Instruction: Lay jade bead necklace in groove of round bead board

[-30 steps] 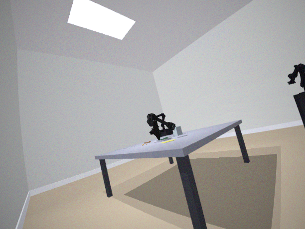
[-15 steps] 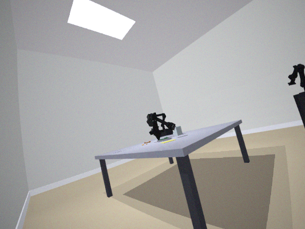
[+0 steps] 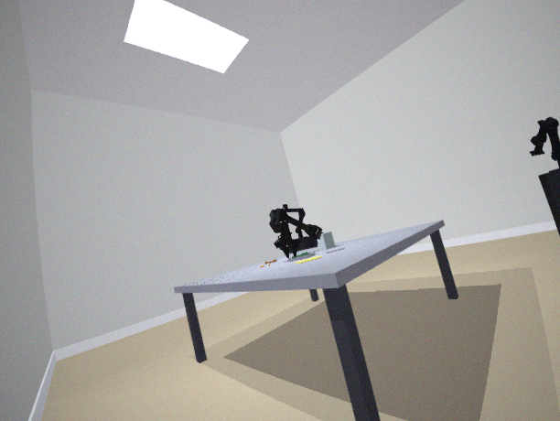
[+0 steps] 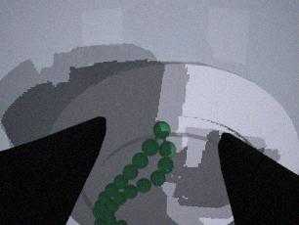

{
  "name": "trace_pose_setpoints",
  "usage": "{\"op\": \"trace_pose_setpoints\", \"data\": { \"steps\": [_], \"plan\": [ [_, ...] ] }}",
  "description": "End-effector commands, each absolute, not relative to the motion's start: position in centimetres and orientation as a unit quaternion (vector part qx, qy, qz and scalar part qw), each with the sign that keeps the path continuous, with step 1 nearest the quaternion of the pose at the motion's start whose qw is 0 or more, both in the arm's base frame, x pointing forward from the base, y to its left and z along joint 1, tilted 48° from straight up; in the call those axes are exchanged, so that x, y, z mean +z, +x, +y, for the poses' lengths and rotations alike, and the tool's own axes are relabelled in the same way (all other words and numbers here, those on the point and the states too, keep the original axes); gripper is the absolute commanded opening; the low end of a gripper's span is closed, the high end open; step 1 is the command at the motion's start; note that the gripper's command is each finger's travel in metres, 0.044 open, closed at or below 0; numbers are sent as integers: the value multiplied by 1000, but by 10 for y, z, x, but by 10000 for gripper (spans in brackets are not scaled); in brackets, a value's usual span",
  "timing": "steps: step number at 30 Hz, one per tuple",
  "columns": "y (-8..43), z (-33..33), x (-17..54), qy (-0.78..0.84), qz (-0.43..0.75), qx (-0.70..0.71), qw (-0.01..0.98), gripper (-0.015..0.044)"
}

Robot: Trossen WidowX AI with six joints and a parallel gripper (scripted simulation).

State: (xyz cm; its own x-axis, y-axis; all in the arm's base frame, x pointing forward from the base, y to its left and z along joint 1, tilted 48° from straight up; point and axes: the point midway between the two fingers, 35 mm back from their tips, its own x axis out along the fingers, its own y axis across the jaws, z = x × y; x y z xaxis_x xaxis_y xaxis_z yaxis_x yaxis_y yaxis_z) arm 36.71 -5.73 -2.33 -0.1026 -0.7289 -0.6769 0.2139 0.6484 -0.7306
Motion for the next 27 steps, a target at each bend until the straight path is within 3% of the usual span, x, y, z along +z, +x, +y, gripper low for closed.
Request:
{"op": "trace_pose_setpoints", "data": {
  "steps": [1,2,21,27],
  "plan": [
    [368,-53,-21,-201,643,-368,641,420],
    [367,-57,-23,-201,645,-368,639,440],
    [367,-54,-20,-201,643,-368,641,440],
    [347,-25,-23,-114,591,-447,662,282]
  ]
}}
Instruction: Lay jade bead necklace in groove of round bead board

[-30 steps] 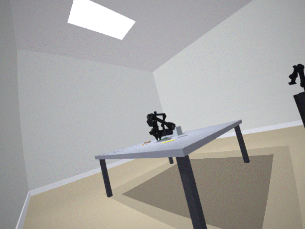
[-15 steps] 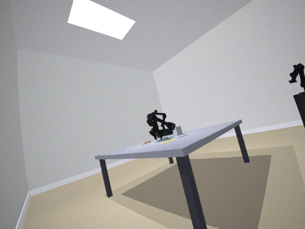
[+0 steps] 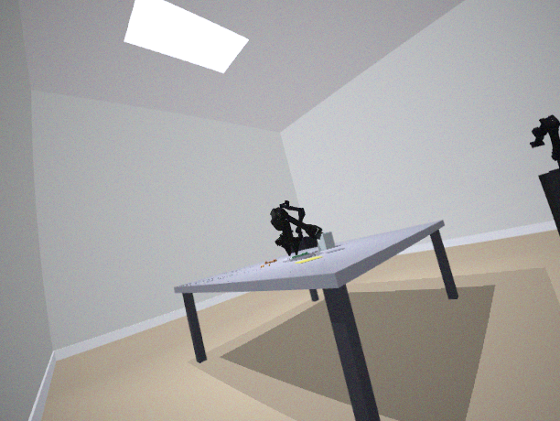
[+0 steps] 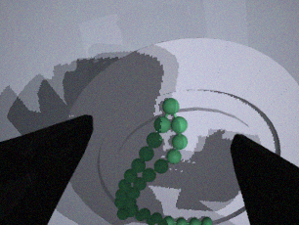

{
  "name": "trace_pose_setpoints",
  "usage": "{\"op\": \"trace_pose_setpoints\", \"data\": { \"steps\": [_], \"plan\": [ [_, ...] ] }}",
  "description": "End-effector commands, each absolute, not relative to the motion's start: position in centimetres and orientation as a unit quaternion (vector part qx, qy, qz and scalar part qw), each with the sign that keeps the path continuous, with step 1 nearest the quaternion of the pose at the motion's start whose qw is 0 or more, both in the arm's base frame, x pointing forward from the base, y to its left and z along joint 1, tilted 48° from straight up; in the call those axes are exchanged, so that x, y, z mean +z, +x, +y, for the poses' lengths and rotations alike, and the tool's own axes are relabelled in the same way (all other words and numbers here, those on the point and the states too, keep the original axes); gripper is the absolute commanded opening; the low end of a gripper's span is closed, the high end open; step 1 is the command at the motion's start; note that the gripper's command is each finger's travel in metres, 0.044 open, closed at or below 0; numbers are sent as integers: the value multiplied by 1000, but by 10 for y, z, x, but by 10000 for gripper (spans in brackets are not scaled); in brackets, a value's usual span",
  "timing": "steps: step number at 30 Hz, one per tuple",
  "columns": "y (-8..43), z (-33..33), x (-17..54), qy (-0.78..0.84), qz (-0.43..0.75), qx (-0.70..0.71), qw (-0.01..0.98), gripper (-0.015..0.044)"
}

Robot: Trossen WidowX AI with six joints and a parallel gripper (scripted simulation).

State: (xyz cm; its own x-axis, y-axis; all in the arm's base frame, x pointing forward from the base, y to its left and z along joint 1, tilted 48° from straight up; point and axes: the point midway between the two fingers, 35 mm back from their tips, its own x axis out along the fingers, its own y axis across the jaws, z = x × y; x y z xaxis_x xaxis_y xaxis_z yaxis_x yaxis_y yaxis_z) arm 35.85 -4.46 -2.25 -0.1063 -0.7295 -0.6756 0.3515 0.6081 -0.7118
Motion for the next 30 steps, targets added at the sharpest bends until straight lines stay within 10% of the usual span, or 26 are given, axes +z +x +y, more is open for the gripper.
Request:
{"op": "trace_pose_setpoints", "data": {
  "steps": [1,30],
  "plan": [
    [343,-19,-24,-94,577,-465,665,256],
    [324,-14,-39,-27,527,-521,671,200]
  ]
}}
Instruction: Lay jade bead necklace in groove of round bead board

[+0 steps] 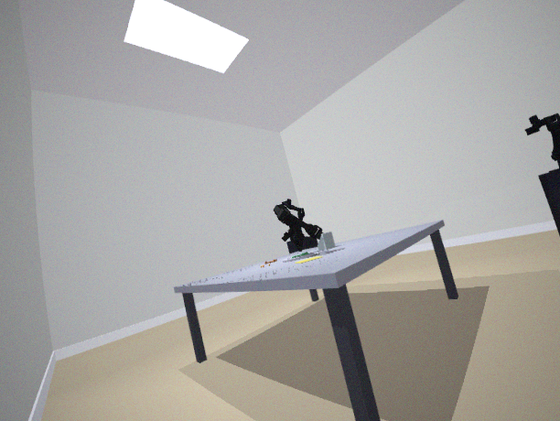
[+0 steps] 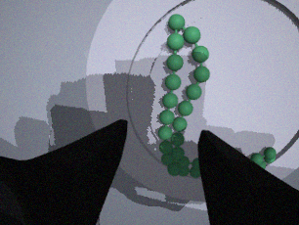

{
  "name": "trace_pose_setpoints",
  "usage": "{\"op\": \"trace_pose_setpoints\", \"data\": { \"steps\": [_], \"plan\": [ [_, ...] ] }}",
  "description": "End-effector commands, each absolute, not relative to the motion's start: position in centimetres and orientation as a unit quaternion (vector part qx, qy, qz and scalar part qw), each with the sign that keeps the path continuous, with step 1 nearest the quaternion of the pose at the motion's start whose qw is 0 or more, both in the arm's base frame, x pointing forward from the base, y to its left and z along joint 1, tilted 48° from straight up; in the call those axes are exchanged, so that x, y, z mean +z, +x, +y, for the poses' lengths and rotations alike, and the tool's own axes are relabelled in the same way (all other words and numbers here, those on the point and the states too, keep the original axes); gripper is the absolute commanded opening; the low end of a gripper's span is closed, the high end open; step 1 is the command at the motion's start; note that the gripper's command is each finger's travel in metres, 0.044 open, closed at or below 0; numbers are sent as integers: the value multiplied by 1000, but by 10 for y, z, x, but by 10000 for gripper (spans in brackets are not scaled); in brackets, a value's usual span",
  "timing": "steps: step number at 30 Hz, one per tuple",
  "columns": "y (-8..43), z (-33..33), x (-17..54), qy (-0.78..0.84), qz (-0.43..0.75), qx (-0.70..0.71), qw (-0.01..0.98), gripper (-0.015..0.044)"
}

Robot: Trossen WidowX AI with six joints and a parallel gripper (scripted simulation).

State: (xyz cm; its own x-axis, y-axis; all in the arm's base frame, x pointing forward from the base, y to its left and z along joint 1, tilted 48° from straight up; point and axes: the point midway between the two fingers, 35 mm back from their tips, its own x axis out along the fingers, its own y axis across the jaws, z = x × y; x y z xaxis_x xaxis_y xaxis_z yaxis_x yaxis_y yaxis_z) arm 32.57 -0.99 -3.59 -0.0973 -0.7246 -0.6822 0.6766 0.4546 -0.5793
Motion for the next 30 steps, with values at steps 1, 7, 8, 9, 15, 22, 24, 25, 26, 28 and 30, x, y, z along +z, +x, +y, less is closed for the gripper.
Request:
{"op": "trace_pose_setpoints", "data": {
  "steps": [1,7,8,9,15,22,24,25,26,28,30],
  "plan": [
    [324,-15,-40,-27,527,-521,671,200],
    [323,-22,-47,-27,526,-522,671,200],
    [322,-23,-48,-27,526,-522,671,200],
    [322,-25,-49,-27,526,-522,671,200],
    [321,-29,-52,-28,526,-522,670,200],
    [322,-28,-51,-24,526,-524,670,16],
    [322,-28,-51,-24,526,-524,670,0],
    [322,-28,-51,-24,526,-524,670,0],
    [322,-28,-51,-24,526,-524,670,0],
    [322,-28,-51,-24,526,-524,670,0],
    [322,-28,-51,-24,526,-524,670,0]
  ]
}}
